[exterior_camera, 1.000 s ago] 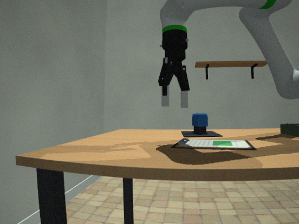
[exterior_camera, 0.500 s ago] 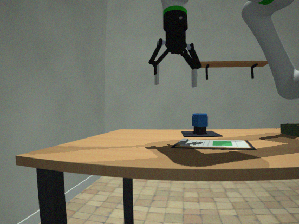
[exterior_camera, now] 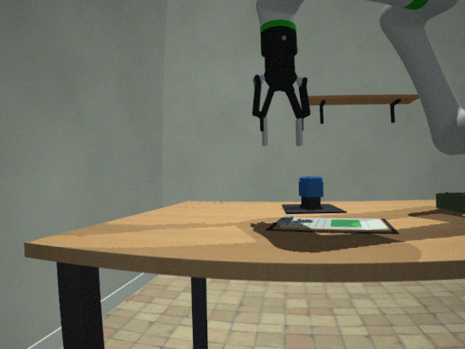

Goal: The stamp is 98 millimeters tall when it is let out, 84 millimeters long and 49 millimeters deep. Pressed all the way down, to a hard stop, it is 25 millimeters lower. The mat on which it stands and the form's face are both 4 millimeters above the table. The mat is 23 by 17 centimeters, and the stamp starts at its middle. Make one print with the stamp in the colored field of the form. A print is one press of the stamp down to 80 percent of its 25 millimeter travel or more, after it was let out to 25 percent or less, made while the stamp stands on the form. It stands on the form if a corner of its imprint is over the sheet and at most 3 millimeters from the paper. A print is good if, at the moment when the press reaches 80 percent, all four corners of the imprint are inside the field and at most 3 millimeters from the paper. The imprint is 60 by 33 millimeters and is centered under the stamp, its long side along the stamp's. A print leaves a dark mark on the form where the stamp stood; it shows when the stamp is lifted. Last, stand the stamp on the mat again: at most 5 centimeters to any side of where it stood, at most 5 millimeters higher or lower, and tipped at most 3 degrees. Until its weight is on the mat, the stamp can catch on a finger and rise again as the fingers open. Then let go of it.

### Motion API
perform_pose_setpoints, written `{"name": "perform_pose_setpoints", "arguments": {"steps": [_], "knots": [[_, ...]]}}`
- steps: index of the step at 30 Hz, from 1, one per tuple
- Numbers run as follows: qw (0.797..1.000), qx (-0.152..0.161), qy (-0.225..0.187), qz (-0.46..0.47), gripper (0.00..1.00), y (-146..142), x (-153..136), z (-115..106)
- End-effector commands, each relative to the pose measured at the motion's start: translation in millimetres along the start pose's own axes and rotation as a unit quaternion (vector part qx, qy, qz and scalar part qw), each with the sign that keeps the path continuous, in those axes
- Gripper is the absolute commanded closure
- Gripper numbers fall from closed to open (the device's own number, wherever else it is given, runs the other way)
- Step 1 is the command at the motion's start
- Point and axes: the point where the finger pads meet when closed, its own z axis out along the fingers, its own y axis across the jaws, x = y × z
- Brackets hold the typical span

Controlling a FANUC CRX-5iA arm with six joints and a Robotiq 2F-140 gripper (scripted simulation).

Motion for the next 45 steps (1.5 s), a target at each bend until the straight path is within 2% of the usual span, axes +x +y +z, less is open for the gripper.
{"name": "perform_pose_setpoints", "arguments": {"steps": [1,4,6,12,18,40,45], "knots": [[1.0,-0.002,0.0,-0.001,0.46,-30.1,-40.3,7.7],[1.0,-0.002,0.0,-0.001,0.46,-60.5,-80.5,15.9],[1.0,-0.002,0.0,-0.001,0.46,-60.5,-80.5,15.9],[1.0,-0.002,0.0,-0.001,0.46,-112.6,-149.2,29.9],[1.0,-0.002,0.0,-0.001,0.46,-141.5,-187.3,37.7],[1.0,-0.002,0.0,-0.001,0.46,-147.2,-194.9,42.2],[1.0,-0.002,0.0,-0.001,0.46,-147.2,-194.9,54.0]]}}
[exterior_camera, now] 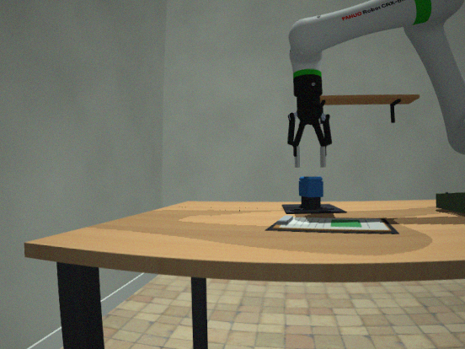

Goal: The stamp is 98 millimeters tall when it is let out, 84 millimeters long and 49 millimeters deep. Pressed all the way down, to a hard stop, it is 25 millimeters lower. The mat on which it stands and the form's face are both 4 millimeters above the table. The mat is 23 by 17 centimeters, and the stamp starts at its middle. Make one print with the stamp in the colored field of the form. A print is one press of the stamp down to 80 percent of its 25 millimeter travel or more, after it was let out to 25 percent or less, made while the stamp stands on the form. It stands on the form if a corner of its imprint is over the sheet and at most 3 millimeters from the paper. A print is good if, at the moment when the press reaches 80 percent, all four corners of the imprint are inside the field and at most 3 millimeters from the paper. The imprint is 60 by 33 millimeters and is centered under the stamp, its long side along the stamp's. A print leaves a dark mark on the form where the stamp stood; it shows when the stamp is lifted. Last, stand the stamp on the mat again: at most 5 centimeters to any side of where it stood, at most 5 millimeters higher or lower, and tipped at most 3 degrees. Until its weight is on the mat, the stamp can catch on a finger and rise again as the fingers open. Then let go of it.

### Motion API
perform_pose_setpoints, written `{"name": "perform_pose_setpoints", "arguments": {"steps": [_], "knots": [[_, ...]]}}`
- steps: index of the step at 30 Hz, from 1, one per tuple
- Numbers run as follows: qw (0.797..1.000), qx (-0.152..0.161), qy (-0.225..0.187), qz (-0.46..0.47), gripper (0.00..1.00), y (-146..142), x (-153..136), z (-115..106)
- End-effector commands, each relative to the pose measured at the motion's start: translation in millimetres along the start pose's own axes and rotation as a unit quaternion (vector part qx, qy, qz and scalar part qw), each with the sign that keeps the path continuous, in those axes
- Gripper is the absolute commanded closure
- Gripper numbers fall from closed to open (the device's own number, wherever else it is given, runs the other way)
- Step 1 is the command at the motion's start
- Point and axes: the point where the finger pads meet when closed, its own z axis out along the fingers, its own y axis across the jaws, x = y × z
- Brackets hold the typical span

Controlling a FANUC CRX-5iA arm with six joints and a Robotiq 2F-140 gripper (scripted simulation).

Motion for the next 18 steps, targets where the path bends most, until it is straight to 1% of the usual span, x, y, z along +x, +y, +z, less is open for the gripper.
{"name": "perform_pose_setpoints", "arguments": {"steps": [1,10,12,18], "knots": [[1.0,0.0,0.0,0.0,0.46,0.2,-0.1,8.4],[1.0,0.0,0.0,0.0,0.46,0.2,-0.1,49.6],[1.0,0.0,0.0,0.0,0.46,0.2,-0.1,49.6],[1.0,0.0,0.0,0.0,0.46,0.2,-0.1,75.0]]}}
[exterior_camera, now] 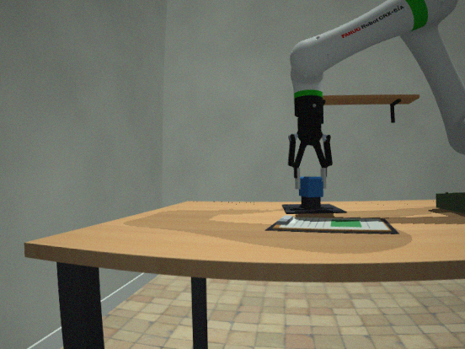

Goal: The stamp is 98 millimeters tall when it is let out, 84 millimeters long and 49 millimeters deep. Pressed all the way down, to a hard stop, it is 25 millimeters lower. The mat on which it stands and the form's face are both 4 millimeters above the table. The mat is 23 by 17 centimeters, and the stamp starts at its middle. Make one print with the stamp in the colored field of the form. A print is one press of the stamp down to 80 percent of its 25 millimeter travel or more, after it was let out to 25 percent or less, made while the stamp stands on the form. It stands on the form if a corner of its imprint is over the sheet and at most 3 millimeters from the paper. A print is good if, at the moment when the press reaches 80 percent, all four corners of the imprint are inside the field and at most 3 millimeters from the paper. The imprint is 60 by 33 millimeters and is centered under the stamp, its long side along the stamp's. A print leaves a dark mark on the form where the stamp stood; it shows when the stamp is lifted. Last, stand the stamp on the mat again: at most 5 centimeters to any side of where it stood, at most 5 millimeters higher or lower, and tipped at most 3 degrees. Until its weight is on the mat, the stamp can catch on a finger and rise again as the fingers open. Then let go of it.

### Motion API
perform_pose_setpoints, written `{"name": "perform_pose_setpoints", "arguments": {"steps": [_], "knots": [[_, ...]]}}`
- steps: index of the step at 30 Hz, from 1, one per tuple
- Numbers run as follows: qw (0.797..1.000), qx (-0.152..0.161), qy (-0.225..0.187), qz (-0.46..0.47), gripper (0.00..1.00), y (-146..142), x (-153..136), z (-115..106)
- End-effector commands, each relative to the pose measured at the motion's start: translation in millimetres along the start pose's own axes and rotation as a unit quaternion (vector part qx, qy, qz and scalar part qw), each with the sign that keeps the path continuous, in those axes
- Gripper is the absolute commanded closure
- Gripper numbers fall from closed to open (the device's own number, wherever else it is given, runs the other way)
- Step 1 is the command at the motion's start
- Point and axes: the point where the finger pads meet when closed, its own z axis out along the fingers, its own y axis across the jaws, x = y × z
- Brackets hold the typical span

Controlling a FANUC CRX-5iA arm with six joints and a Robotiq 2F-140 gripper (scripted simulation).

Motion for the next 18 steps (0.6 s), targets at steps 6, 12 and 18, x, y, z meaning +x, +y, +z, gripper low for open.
{"name": "perform_pose_setpoints", "arguments": {"steps": [6,12,18], "knots": [[1.0,0.0,0.0,0.0,0.46,0.4,-0.2,20.7],[1.0,0.0,0.0,0.0,0.46,0.4,-0.2,22.6],[1.0,0.0,0.0,0.0,0.46,0.4,-0.2,22.6]]}}
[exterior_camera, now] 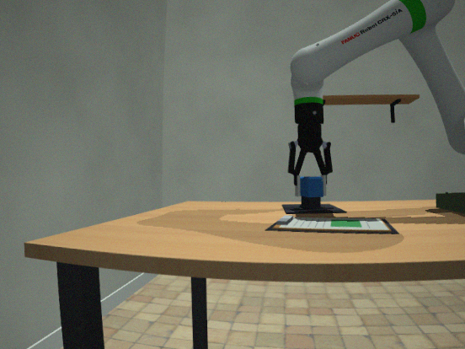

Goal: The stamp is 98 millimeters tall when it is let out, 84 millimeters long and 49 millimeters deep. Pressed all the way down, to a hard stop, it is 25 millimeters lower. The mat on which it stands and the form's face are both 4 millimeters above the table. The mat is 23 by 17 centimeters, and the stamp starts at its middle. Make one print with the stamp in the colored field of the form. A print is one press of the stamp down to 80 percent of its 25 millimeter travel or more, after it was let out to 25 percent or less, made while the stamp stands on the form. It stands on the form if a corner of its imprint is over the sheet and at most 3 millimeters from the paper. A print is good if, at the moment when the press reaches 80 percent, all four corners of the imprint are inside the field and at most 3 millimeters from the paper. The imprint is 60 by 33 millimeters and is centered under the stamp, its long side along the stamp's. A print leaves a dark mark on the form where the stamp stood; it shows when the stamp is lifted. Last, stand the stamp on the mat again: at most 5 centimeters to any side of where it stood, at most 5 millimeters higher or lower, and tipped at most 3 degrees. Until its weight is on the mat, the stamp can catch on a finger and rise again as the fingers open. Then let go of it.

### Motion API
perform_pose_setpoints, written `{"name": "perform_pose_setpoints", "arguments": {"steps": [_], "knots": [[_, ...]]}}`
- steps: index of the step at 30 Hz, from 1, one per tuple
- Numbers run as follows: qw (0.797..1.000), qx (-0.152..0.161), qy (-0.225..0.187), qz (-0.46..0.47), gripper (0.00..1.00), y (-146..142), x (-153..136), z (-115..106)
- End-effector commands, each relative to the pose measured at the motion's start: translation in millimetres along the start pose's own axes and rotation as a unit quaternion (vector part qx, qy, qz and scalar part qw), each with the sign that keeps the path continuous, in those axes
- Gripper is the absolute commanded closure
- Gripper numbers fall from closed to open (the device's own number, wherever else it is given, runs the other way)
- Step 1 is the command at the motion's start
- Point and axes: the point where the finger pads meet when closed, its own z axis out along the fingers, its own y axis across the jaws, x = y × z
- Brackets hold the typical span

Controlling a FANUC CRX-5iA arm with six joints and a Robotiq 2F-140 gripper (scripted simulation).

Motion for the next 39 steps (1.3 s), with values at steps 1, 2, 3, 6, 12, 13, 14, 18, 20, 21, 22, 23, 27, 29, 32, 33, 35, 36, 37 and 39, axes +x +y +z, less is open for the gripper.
{"name": "perform_pose_setpoints", "arguments": {"steps": [1,2,3,6,12,13,14,18,20,21,22,23,27,29,32,33,35,36,37,39], "knots": [[1.0,0.0,0.0,0.0,0.46,0.2,-0.1,-0.2],[1.0,0.0,0.0,0.0,0.46,0.2,-0.1,-0.2],[1.0,0.0,0.0,0.0,0.46,0.2,-0.1,-0.2],[1.0,0.0,0.0,0.0,0.8,0.2,-0.1,-0.2],[1.0,0.0,0.0,0.0,0.8,0.2,-0.1,-0.2],[1.0,0.0,0.0,0.0,0.8,0.2,-0.1,-0.2],[1.0,0.0,0.0,0.0,0.8,0.2,-0.1,-0.2],[1.0,0.0,0.0,0.0,0.8,0.2,-0.1,-0.2],[1.0,0.0,0.0,0.0,0.8,0.2,-0.1,-0.2],[1.0,0.0,0.0,0.0,0.8,0.2,-0.1,-0.2],[1.0,0.0,0.0,0.0,0.8,0.2,-0.1,-0.2],[1.0,0.0,0.0,0.0,0.8,0.2,-0.1,-0.2],[1.0,0.0,0.0,0.0,0.8,0.2,-0.1,-0.2],[1.0,0.0,0.0,0.0,0.8,0.2,-0.1,-0.2],[1.0,0.0,0.0,0.0,0.8,0.2,-0.1,-0.2],[1.0,0.0,0.0,0.0,0.8,0.2,-0.1,-0.2],[1.0,0.0,0.0,0.0,0.8,0.2,-0.1,-0.2],[1.0,0.0,0.0,0.0,0.8,0.2,-0.1,-0.2],[1.0,0.0,0.0,0.0,0.8,0.2,-0.1,-0.2],[1.0,0.0,0.0,0.0,0.8,0.2,-0.1,-0.2]]}}
